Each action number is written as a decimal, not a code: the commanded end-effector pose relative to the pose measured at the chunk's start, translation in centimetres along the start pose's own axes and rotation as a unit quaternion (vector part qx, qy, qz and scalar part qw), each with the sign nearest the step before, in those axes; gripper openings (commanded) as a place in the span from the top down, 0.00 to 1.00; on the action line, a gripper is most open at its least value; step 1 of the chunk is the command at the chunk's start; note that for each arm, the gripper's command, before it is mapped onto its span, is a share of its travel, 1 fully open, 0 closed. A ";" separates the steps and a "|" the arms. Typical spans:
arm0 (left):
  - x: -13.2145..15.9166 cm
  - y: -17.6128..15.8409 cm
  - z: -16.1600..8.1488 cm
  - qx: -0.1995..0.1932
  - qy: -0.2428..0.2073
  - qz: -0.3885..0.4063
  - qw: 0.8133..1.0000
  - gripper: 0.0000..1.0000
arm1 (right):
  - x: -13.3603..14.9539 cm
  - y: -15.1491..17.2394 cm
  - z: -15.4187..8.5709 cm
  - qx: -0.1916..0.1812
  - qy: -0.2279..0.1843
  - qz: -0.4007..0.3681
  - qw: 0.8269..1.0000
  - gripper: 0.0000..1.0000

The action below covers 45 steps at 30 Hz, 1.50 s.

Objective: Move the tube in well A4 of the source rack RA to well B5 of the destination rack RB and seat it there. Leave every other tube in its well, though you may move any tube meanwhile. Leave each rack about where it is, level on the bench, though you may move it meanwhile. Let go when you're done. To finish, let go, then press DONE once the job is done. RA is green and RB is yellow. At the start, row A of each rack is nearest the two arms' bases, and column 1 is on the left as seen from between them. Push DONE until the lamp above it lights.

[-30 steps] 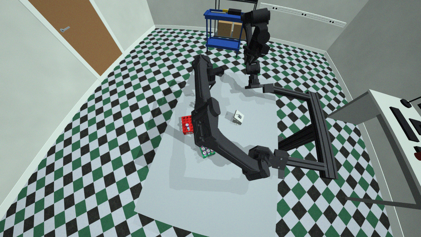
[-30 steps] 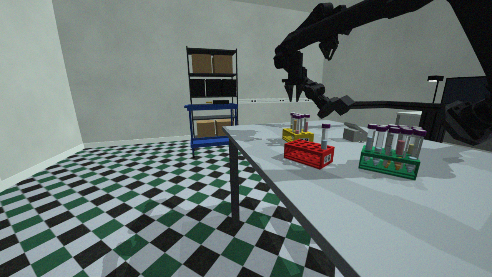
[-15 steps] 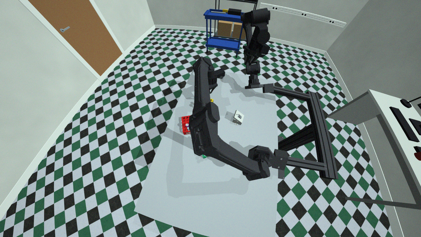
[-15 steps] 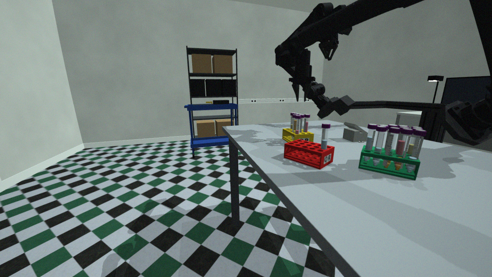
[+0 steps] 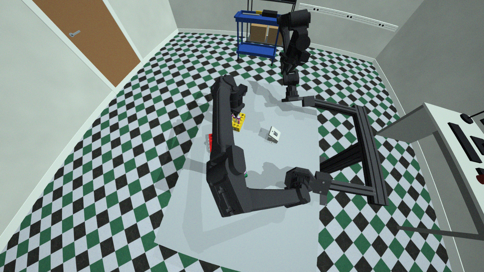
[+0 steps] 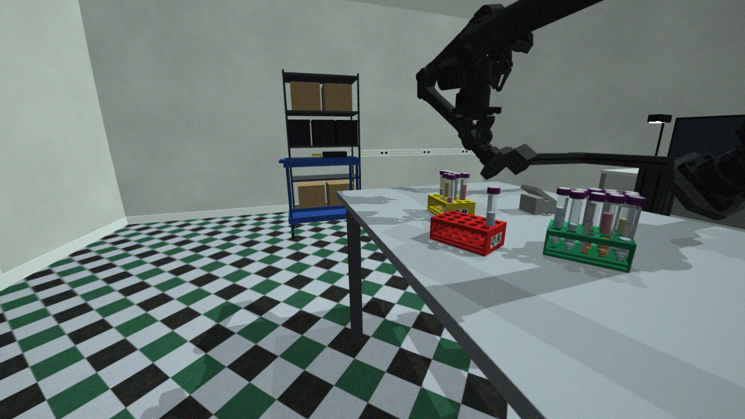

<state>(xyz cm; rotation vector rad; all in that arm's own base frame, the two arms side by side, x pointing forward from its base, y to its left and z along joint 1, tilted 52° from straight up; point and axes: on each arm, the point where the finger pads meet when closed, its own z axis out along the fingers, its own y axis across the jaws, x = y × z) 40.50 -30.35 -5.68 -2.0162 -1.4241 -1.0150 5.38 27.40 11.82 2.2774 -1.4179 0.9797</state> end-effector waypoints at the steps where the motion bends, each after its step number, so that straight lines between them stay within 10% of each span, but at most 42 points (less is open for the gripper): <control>1: 2.6 -0.1 0.5 0.003 -0.004 -0.094 0.996 0.70 | -0.5 -0.6 -1.1 0.005 -0.015 0.006 1.000 0.70; 15: 10.3 -2.7 0.3 0.005 0.000 -0.286 0.958 0.70 | -0.5 -0.6 -1.1 0.005 -0.015 0.006 1.000 0.70; 30: 9.5 -2.6 0.9 0.009 0.008 -0.479 0.878 0.70 | -0.5 -0.6 -1.1 0.005 -0.015 0.006 1.000 0.70; 45: 9.5 -2.6 0.9 0.006 0.009 -0.681 0.732 0.70 | -0.5 -0.6 -1.1 0.005 -0.015 0.006 1.000 0.70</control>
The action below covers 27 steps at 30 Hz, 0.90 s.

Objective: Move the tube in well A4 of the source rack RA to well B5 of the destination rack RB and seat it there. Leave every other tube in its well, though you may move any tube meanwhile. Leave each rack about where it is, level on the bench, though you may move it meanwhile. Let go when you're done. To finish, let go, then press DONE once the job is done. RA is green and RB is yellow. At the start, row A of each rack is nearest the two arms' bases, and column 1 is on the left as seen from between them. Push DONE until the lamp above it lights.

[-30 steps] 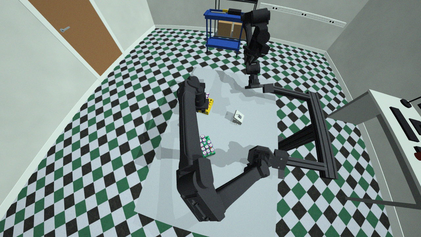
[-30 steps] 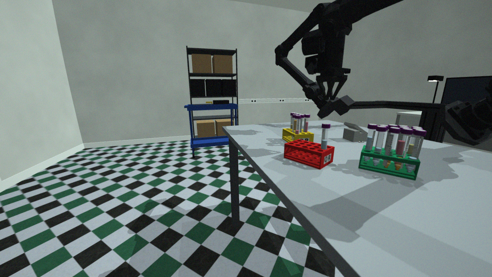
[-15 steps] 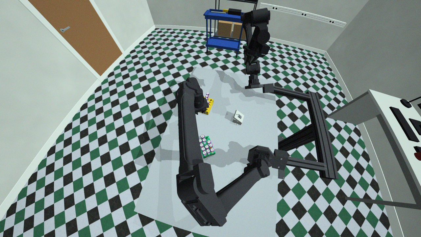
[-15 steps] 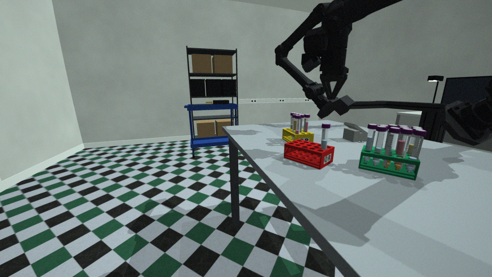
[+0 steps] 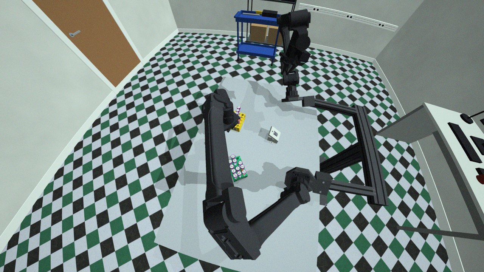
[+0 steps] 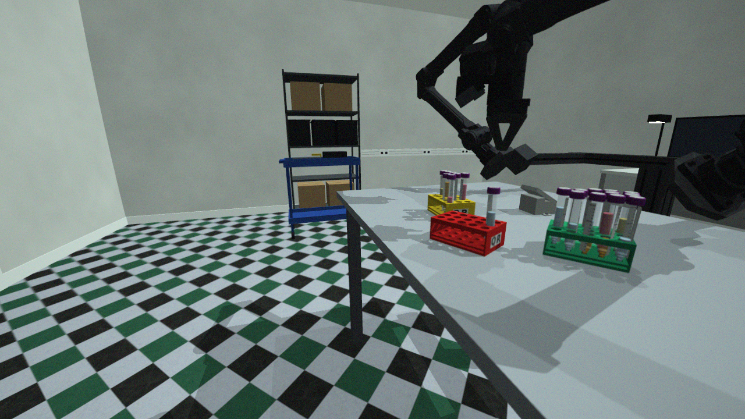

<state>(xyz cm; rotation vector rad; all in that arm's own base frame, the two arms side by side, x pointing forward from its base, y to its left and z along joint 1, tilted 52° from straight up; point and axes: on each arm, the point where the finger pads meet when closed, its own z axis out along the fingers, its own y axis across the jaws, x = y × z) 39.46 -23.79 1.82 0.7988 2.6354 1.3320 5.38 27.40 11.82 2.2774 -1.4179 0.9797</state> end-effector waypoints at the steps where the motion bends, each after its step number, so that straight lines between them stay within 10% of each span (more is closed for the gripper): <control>1: -0.4 0.1 1.1 -0.001 0.011 -0.088 0.996 0.70 | -0.5 -0.6 -1.1 0.005 -0.015 0.006 1.000 0.70; 27: -3.0 12.9 -0.3 0.003 -0.004 -0.110 0.994 0.70 | -0.5 -0.6 -1.1 0.005 -0.015 0.006 1.000 0.70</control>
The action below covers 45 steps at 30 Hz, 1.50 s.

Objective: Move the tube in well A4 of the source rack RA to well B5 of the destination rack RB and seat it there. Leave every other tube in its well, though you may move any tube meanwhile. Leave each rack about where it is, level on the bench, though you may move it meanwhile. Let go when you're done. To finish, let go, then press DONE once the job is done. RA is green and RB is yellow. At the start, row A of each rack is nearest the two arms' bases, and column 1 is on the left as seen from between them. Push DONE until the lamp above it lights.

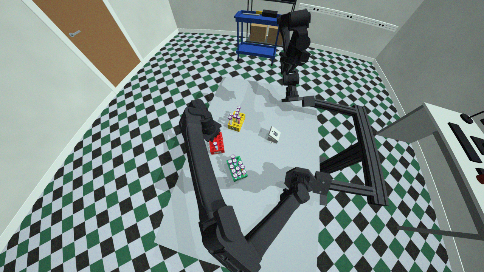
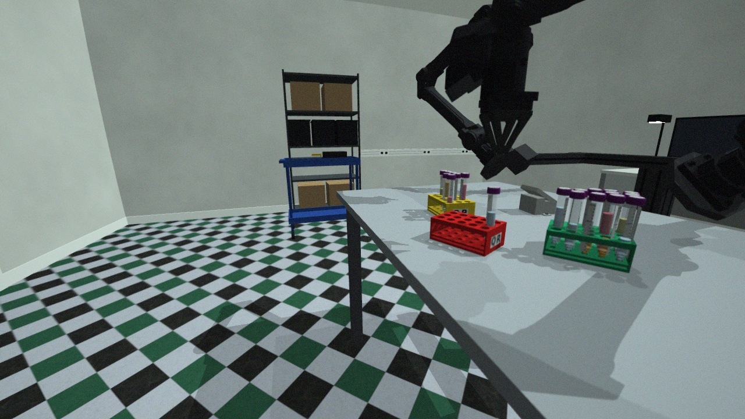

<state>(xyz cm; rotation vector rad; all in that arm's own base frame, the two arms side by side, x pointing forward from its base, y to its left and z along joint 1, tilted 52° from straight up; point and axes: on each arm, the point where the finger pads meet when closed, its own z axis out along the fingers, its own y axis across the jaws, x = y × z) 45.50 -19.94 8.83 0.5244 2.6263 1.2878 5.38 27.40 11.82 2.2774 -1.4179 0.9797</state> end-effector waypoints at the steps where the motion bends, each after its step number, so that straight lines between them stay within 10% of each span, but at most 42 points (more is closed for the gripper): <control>1: -1.4 2.9 -0.5 0.007 -0.003 -0.013 1.000 0.70 | -0.5 -0.6 -1.1 0.005 -0.015 0.006 1.000 0.70; 45: 0.3 -0.3 7.0 0.000 0.012 0.007 1.000 0.70 | -0.5 -0.6 -1.1 0.005 -0.015 0.006 1.000 0.70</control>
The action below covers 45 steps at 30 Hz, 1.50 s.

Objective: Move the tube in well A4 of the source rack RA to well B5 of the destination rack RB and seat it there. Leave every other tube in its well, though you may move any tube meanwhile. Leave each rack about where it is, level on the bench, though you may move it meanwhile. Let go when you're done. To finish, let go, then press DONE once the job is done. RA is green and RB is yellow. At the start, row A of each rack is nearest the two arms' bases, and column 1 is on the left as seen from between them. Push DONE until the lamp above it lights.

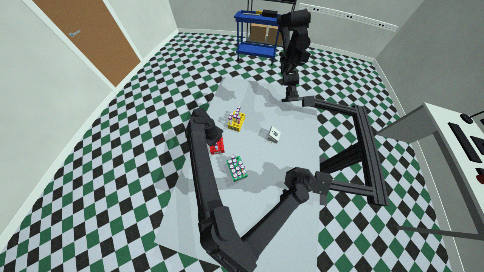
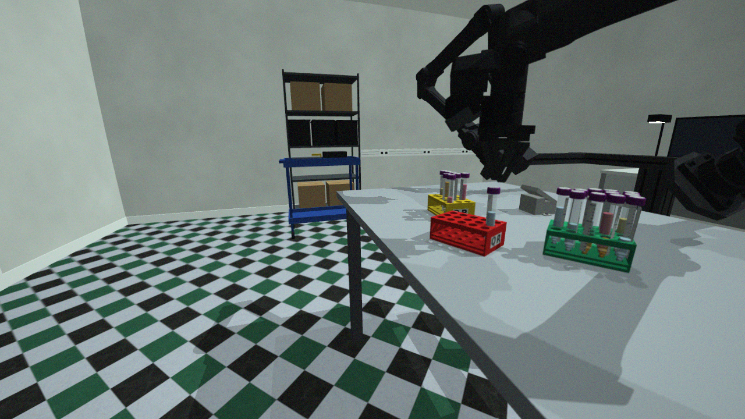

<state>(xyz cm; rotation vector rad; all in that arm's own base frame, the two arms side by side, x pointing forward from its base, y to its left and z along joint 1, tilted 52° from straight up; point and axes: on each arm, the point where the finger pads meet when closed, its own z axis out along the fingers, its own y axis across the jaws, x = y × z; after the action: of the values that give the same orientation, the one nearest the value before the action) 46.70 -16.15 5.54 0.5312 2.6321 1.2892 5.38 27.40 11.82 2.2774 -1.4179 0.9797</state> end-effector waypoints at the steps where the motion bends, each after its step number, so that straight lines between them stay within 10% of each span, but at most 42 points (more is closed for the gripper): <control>1: 0.0 -0.1 2.0 -0.002 0.010 0.004 1.000 0.70 | -0.5 -0.6 -1.1 0.005 -0.015 0.006 1.000 0.70; 45: 0.2 0.0 3.3 -0.001 0.010 0.004 1.000 0.70 | -0.5 -0.6 -1.1 0.005 -0.015 0.006 1.000 0.70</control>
<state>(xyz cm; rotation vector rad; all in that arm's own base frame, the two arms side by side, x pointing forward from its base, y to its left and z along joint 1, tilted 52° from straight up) 47.14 -15.04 4.63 0.5408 2.6299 1.2867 5.38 27.40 11.82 2.2774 -1.4179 0.9797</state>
